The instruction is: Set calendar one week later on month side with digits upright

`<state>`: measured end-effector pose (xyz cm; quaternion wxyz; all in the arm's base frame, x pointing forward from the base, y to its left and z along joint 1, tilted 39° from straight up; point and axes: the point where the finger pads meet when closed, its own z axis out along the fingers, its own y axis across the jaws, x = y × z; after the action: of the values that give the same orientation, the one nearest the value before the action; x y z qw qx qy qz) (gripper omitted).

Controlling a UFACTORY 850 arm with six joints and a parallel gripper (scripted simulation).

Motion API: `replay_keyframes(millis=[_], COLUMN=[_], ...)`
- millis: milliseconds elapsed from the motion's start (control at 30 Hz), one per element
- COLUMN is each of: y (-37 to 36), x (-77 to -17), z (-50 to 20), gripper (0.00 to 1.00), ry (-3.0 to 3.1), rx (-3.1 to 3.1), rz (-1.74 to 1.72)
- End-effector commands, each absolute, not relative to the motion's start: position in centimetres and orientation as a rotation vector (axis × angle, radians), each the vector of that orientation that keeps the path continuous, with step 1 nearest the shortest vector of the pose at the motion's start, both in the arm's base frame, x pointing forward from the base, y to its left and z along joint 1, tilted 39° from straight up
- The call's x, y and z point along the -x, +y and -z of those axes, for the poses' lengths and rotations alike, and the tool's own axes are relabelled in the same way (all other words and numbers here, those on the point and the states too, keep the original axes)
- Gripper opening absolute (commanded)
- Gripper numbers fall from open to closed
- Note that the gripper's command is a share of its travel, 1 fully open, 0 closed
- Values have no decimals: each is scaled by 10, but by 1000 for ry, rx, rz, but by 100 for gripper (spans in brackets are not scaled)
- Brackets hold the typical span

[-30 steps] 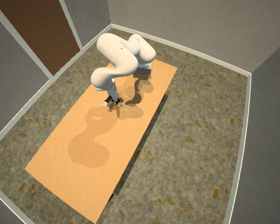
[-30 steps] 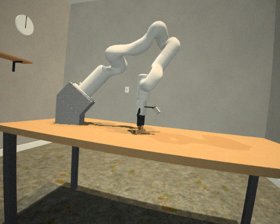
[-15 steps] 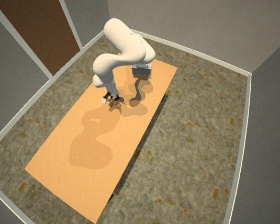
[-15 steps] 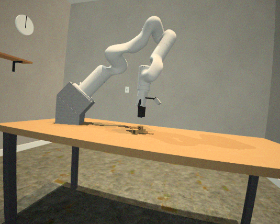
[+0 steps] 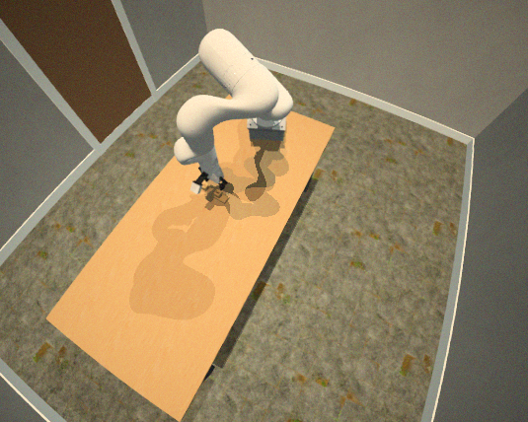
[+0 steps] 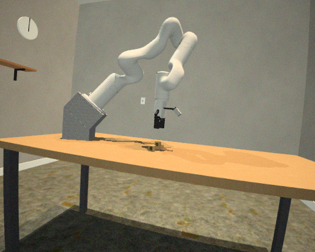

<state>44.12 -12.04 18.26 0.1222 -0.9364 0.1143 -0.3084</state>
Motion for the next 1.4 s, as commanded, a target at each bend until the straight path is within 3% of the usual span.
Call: replay_keyframes(millis=[0, 433, 1367], y=[-121, -122, -163], x=[-441, -442, -444], z=[-183, -183, -162], gripper=[100, 100, 100], ry=[333, 364, 1288], rx=[2733, 2723, 2253], rz=[901, 895, 652])
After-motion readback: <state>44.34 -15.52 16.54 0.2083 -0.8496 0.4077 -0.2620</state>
